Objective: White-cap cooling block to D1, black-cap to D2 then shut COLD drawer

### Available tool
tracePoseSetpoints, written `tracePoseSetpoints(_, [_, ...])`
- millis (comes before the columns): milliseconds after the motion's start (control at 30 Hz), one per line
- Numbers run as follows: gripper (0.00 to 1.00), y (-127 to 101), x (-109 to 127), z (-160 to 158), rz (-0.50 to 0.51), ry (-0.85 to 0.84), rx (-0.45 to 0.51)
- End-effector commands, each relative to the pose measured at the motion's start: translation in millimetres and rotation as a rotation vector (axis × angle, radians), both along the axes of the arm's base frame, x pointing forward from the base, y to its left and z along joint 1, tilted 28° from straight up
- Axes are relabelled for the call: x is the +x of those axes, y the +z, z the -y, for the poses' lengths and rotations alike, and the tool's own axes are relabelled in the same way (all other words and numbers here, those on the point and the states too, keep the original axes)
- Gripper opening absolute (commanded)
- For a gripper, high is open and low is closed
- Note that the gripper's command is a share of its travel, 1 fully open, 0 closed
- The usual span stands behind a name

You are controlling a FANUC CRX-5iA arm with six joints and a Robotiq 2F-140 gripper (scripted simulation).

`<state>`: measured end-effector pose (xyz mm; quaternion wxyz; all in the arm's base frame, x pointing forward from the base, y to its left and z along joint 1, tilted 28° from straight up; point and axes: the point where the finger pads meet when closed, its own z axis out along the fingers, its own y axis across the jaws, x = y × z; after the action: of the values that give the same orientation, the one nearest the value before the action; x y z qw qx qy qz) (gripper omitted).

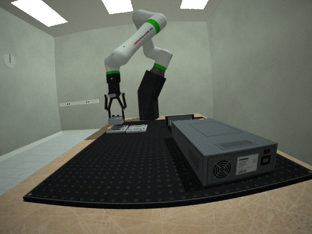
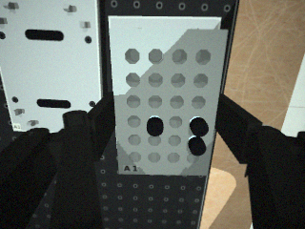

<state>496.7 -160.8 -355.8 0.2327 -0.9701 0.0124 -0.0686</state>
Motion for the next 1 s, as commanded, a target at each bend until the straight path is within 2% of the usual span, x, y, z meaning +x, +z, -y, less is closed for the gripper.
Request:
tracePoseSetpoints(0, [0.1, 2.5, 0.4, 2.0, 0.001, 0.0, -0.001])
tracePoseSetpoints(500, [0.1, 5.7, -0.1, 3.7, 0.001, 0.0, -0.001])
tracePoseSetpoints(967, [0.1, -2.6, 1.3, -0.5, 0.001, 0.0, -0.001])
